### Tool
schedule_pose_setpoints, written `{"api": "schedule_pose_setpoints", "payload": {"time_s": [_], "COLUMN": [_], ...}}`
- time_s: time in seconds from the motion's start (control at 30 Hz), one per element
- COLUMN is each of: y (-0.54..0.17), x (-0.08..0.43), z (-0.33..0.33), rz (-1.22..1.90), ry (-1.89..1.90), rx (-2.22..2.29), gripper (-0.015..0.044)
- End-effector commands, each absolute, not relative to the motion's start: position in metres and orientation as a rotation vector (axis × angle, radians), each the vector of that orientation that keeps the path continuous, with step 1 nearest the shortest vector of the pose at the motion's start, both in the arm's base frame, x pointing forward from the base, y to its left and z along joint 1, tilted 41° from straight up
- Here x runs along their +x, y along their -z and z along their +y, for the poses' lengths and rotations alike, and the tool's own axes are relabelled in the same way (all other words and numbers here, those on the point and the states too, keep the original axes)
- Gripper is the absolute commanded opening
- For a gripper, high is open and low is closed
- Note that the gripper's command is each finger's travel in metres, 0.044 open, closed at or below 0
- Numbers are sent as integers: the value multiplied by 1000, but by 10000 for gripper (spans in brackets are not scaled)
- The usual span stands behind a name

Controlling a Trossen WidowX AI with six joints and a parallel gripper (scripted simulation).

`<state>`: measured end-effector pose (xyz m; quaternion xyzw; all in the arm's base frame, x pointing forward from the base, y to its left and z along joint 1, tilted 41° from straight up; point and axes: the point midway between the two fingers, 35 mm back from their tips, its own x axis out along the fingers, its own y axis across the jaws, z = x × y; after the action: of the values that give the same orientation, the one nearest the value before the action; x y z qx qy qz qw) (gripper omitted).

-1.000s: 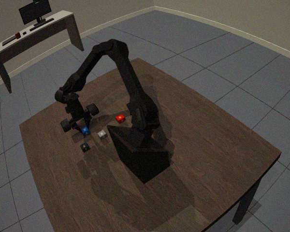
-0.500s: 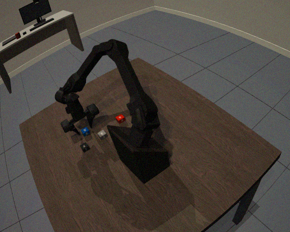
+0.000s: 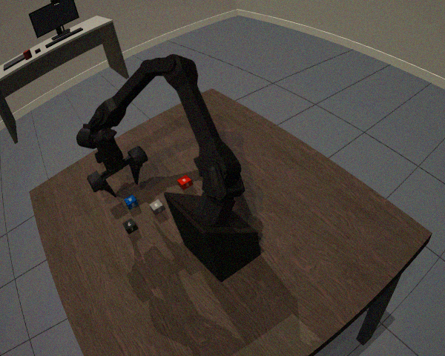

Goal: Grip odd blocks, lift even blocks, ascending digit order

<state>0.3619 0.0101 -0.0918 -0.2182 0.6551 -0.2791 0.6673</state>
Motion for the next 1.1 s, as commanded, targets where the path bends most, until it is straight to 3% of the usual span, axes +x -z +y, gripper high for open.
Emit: {"api": "schedule_pose_setpoints", "payload": {"time_s": [0.0, 0.2, 0.5, 0.7, 0.93, 1.07], "y": [52, 41, 43, 78, 80, 120], "x": [364, 363, 361, 284, 282, 283], "z": [47, 56, 58, 100, 101, 68], "rz": [1468, 1469, 1469, 1474, 1474, 1473], "ry": [623, 624, 624, 619, 620, 620], "rx": [-483, -483, -483, -481, -481, -482], "gripper": [269, 120, 120, 120, 120, 225]}}
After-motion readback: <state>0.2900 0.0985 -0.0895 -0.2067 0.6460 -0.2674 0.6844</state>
